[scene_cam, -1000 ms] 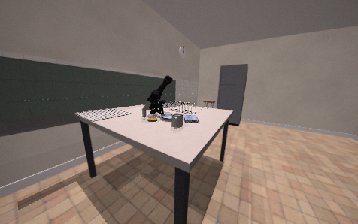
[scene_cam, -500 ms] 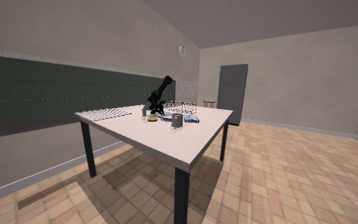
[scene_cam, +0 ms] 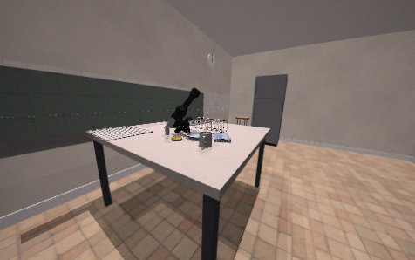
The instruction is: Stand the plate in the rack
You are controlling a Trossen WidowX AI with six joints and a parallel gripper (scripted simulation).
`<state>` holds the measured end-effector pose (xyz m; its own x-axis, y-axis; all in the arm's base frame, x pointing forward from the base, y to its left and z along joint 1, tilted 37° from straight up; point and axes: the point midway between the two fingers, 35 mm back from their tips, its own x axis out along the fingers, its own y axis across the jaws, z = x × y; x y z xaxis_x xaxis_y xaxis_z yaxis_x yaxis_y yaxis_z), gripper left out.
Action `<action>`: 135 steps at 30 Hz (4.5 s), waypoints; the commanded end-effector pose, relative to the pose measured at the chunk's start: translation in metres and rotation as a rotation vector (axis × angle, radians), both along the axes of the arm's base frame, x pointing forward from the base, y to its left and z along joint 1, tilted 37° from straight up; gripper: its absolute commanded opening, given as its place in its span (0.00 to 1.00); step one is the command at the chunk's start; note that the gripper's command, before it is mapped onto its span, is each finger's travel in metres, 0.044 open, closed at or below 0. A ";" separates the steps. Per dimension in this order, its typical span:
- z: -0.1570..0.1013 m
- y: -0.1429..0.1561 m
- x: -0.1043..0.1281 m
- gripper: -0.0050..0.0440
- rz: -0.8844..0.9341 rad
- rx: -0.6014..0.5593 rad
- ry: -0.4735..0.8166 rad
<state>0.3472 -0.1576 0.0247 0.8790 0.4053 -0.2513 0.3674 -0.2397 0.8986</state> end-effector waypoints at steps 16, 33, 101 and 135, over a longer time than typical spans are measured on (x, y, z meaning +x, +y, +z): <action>-0.001 0.001 0.003 0.28 -0.004 0.001 0.002; -0.001 0.002 0.004 0.28 0.000 0.000 0.000; -0.001 0.003 0.004 0.10 0.000 0.000 0.000; 0.018 -0.006 0.002 0.10 0.044 -0.034 0.105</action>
